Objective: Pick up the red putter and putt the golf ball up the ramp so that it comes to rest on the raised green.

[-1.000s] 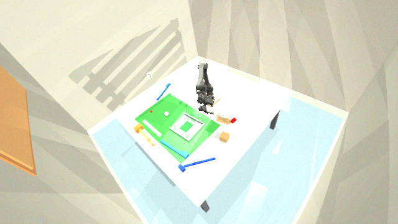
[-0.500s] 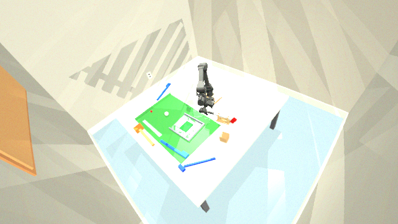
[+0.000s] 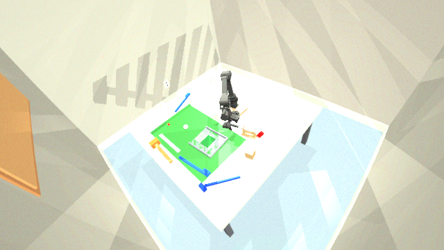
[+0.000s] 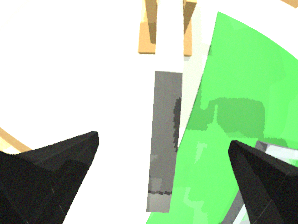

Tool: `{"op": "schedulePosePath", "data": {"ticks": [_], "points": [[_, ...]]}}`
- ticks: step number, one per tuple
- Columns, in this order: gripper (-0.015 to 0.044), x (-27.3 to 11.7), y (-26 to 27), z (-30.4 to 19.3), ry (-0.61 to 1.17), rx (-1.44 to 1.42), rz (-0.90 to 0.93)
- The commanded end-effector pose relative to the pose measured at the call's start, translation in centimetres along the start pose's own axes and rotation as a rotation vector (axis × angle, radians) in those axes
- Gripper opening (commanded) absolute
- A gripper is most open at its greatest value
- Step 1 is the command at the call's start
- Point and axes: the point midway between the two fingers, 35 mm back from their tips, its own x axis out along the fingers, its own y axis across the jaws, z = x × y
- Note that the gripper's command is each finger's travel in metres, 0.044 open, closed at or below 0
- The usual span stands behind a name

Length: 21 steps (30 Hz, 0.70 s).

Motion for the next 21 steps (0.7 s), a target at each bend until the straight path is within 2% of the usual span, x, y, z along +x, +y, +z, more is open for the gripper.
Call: {"op": "schedulePosePath", "data": {"ticks": [1, 12, 21], "points": [[0.0440, 0.8, 0.2, -0.2, 0.000, -0.003, 0.010], [0.0440, 1.9, 0.2, -0.5, 0.000, -0.003, 0.010], [0.0204, 1.6, 0.1, -0.5, 0.002, 0.001, 0.003]]}}
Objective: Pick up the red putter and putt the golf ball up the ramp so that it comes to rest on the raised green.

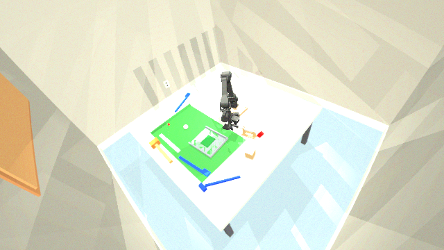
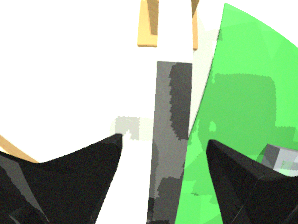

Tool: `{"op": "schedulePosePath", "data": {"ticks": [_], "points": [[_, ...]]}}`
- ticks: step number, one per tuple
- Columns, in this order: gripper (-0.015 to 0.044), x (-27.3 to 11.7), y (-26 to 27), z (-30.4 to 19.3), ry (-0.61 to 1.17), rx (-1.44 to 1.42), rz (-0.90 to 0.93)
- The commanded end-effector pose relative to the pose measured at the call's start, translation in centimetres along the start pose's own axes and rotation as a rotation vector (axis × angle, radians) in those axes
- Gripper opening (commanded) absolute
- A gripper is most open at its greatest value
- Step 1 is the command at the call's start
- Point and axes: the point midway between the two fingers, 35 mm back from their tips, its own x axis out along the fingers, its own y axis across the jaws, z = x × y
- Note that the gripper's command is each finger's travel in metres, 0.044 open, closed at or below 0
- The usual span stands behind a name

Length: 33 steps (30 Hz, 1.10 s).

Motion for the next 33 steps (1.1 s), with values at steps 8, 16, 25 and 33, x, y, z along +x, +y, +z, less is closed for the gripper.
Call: {"op": "schedulePosePath", "data": {"ticks": [8, 16, 25, 33], "points": [[0.0033, -0.1, 0.0, 0.0, -0.001, 0.000, -0.001], [0.0000, -0.5, -0.1, 0.2, -0.001, 0.000, -0.001], [0.0000, -4.7, -0.5, 1.5, -0.001, 0.000, -0.001], [0.0000, -8.9, -0.2, 2.4, -0.001, 0.000, 0.000]]}}
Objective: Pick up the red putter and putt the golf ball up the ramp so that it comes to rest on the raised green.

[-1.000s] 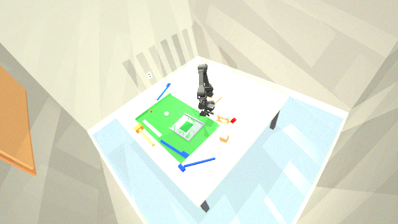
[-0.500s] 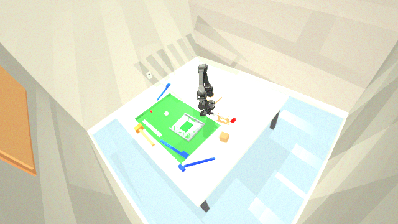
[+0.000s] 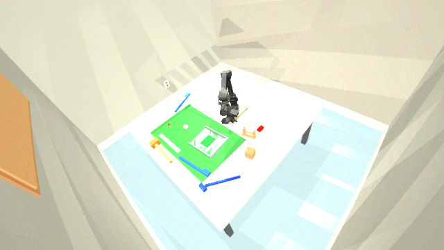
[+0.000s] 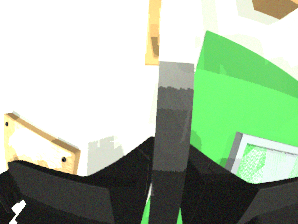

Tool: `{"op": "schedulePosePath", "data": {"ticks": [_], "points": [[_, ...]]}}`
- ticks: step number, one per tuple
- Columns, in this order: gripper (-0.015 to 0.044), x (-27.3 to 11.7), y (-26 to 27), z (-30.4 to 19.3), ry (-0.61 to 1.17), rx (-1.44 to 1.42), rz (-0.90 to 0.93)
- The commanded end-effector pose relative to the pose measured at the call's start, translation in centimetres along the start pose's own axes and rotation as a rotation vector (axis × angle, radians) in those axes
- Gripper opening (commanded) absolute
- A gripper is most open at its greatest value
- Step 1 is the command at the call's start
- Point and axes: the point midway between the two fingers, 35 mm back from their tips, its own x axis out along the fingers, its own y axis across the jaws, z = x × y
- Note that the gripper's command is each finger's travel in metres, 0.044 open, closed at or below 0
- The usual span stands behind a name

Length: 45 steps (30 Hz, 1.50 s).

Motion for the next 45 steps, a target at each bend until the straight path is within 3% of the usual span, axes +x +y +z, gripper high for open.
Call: {"op": "schedulePosePath", "data": {"ticks": [1, 11, 45], "points": [[0.0000, -2.4, 0.2, 0.6, -0.010, 0.002, -0.014], [0.0000, -2.8, -1.2, -1.6, -0.002, 0.078, -0.035], [0.0000, -8.4, -4.6, -19.7, 0.083, 0.819, -0.175]]}}
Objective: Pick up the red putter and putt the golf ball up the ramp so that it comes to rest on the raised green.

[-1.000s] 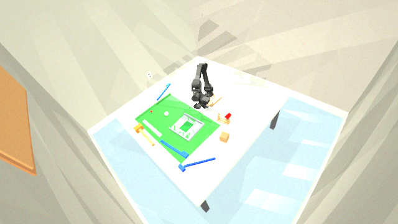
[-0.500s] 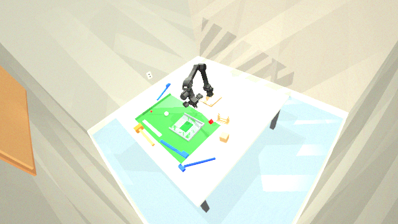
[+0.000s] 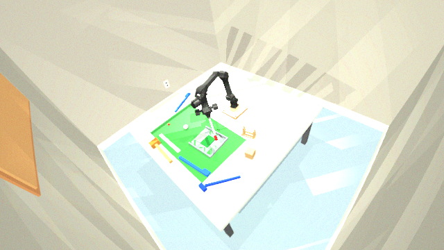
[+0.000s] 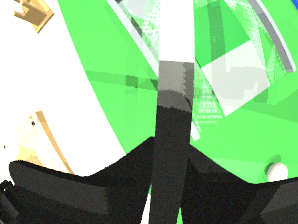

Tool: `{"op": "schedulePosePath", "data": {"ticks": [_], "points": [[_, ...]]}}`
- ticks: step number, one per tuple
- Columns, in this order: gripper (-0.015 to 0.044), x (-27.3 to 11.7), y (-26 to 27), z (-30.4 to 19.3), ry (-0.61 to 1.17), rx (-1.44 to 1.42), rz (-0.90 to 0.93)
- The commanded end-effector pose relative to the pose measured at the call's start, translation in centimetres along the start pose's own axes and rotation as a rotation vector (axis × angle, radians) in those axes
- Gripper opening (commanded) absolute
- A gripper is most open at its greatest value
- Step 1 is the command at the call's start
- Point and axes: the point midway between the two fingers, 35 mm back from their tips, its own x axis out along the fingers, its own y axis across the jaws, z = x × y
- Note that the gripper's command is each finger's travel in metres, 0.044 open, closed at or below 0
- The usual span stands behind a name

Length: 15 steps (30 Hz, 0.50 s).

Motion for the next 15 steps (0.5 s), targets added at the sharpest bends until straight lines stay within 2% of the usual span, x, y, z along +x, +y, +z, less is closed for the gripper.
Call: {"op": "schedulePosePath", "data": {"ticks": [1, 15], "points": [[0.0000, -0.6, -1.6, -1.7, 0.013, 0.084, -0.016], [0.0000, -2.5, -5.6, -9.1, 0.065, 0.383, -0.058]]}}
